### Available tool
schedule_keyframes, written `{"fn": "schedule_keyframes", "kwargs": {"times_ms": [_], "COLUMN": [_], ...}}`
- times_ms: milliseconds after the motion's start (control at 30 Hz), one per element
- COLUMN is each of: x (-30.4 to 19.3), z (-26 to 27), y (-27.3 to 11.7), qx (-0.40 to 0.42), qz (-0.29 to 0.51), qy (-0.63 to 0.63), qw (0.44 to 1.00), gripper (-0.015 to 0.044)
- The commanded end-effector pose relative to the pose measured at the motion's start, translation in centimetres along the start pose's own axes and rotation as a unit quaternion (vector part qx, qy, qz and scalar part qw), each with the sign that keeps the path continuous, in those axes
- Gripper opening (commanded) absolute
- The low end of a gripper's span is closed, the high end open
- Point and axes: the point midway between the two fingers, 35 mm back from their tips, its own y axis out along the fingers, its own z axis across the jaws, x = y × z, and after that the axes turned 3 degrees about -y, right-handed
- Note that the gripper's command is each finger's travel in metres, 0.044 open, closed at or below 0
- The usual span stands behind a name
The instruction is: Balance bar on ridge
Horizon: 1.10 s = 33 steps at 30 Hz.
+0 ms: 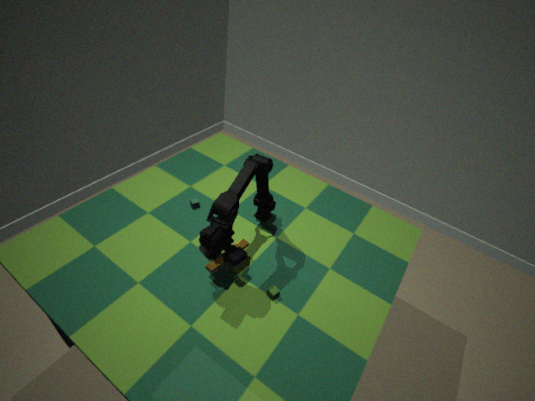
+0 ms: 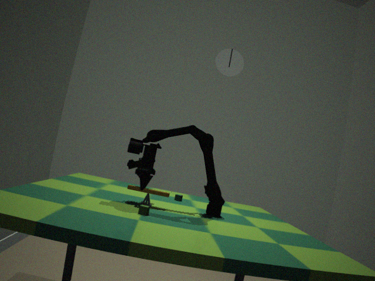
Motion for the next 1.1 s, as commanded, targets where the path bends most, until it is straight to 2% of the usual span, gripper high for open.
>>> {"fn": "schedule_keyframes", "kwargs": {"times_ms": [0, 100, 300, 333, 1067], "x": [0.0, 0.0, 0.0, 0.0, 0.0], "z": [0.0, 0.0, 0.0, 0.0, 0.0], "y": [0.01, 0.01, 0.01, 0.01, 0.01], "qx": [0.0, 0.0, 0.0, 0.0, 0.0], "qz": [0.0, 0.0, 0.0, 0.0, 0.0], "qy": [0.0, 0.0, 0.0, 0.0, 0.0], "qw": [1.0, 1.0, 1.0, 1.0, 1.0], "gripper": [0.0, 0.0, 0.0157, 0.0167, 0.0169]}}
